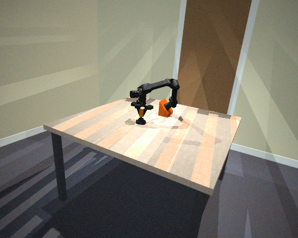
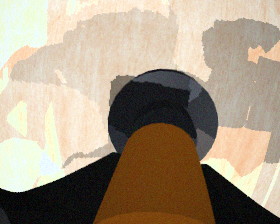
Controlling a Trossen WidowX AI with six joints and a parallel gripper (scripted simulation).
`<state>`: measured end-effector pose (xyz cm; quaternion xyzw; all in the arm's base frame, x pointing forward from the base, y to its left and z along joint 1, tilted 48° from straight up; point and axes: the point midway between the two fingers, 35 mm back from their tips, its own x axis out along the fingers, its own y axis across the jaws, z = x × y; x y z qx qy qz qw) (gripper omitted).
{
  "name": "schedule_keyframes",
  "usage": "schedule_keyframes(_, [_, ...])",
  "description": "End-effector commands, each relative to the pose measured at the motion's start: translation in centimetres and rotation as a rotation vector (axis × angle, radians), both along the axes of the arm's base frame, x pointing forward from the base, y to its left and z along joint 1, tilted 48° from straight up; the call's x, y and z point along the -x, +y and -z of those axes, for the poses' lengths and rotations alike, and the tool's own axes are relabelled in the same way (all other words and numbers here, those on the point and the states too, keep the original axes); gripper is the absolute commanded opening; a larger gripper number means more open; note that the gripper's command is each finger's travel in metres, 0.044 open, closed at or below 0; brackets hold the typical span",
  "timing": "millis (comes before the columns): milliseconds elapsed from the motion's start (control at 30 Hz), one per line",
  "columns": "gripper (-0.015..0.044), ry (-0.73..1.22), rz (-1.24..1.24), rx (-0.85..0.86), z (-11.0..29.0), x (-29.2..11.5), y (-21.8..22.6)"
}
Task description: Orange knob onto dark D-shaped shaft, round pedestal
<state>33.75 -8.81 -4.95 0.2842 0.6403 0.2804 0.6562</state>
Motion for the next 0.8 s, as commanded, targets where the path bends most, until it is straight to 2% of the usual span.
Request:
schedule_keyframes(0, [0.0000,0.002,0.005,-0.005,-0.25,0.04,-0.23])
schedule_keyframes(133, [0.0000,-0.017,-0.013,-0.004,-0.40,0.07,-0.29])
schedule_keyframes(333, [0.0000,-0.152,-0.137,0.000,-0.43,-0.04,-0.41])
schedule_keyframes(767, [0.0000,-0.152,-0.137,0.000,-0.15,-0.47,-0.75])
